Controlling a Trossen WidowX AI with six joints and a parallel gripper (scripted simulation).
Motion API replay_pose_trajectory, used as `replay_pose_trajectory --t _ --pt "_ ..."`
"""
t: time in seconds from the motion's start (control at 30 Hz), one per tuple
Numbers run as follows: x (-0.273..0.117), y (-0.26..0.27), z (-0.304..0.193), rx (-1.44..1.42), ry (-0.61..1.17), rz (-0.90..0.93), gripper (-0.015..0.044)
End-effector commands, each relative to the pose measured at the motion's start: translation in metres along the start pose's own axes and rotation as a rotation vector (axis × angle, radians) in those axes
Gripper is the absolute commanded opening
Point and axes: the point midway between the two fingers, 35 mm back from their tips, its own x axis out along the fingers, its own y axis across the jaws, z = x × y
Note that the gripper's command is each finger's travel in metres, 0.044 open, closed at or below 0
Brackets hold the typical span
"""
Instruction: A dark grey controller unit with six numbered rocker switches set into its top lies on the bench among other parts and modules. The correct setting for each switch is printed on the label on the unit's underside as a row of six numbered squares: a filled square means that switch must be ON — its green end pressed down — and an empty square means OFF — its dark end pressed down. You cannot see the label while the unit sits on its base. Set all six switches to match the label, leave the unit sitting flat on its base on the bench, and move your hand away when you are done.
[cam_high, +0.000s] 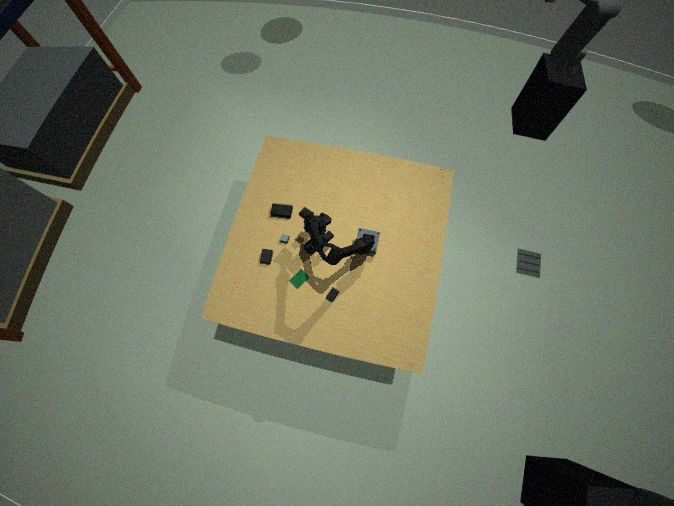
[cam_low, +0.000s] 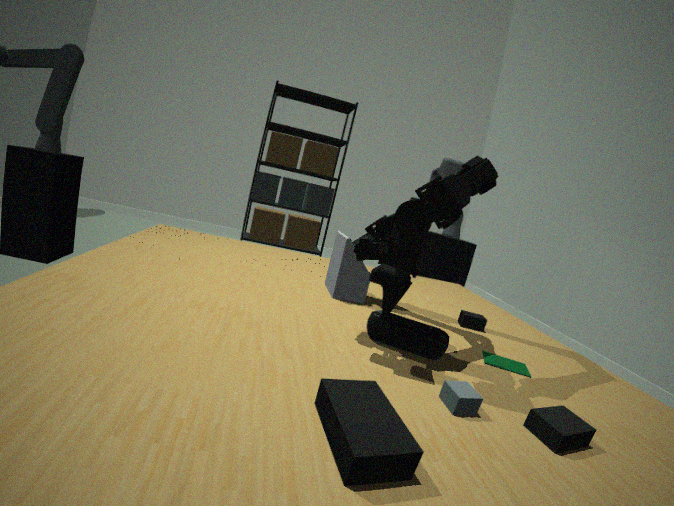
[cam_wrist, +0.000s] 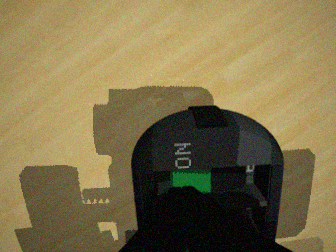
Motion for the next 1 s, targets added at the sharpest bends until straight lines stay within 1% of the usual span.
replay_pose_trajectory --t 0.0,0.2,0.83,0.9,0.97 --pt "0.007 -0.003 0.0 0.011 0.003 -0.009 0.0" --pt "0.014 -0.003 0.0 0.011 0.004 -0.009 0.0" --pt "0.014 -0.003 0.0 0.011 0.004 -0.009 0.0" --pt "0.004 -0.002 0.001 0.004 -0.002 -0.006 0.0" --pt "-0.021 -0.002 0.001 0.009 0.0 -0.007 0.0"
